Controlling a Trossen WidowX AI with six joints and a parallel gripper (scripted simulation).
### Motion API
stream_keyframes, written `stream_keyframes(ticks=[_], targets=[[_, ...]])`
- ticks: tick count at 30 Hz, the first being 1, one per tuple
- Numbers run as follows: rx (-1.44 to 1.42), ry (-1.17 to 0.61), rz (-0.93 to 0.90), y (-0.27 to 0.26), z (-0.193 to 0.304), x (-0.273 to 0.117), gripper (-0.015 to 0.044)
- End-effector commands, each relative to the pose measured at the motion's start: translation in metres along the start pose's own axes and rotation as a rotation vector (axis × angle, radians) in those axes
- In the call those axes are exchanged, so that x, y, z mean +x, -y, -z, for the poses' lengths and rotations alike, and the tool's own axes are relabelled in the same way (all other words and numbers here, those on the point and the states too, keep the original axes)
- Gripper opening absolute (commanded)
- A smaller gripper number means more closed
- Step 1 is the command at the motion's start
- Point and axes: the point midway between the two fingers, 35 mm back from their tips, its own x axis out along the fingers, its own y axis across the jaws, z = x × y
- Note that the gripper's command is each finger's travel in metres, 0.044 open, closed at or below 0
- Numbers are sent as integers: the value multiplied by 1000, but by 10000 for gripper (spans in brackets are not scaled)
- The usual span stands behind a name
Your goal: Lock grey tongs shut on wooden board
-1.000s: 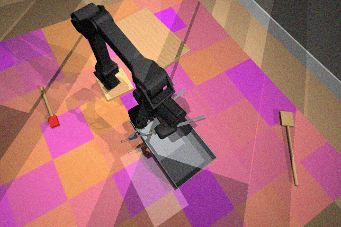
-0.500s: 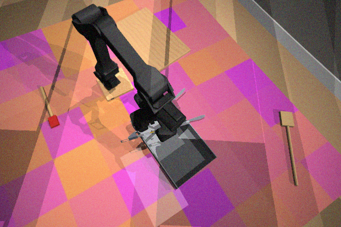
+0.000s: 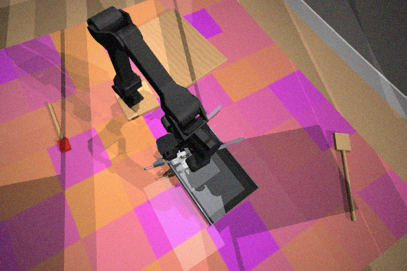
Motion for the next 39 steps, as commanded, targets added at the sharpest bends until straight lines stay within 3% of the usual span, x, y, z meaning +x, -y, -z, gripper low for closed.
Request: stream_keyframes(ticks=[1, 23, 26, 39], targets=[[0, -5, 4, 1, 0, 8, 440], [0, -5, 5, 5, -1, 40, 440], [4, 0, 2, 4, -1, 36, 361], [4, 0, 2, 4, -1, 36, 275]])
